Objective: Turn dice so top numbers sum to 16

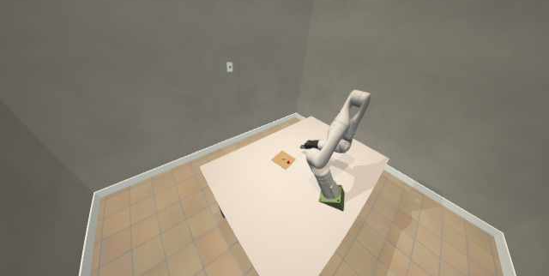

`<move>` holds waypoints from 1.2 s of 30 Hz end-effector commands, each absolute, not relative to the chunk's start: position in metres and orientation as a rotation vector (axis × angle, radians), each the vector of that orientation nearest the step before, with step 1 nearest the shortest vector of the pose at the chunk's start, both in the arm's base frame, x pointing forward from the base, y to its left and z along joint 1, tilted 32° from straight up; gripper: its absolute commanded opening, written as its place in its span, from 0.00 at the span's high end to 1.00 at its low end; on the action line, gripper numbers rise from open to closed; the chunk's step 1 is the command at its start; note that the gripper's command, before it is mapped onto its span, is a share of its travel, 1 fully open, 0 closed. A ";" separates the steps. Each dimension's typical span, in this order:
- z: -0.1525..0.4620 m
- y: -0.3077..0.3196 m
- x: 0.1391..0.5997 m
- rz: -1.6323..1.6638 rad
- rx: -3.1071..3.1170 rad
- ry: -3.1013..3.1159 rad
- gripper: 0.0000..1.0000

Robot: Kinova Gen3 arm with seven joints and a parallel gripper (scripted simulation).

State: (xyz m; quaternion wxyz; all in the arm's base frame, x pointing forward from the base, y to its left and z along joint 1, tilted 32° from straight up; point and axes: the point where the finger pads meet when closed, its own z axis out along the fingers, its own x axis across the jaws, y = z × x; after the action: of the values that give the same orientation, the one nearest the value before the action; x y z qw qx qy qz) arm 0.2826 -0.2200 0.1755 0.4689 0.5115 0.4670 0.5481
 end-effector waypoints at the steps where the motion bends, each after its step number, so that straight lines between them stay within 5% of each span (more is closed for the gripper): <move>1: 0.166 -0.213 0.291 1.376 1.257 1.129 0.66; 36: 0.142 -0.209 0.305 1.376 1.257 1.129 0.66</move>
State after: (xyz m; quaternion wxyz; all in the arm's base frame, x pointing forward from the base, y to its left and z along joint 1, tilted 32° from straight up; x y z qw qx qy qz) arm 0.3056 -0.2089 0.1415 0.4626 0.5113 0.4593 0.5600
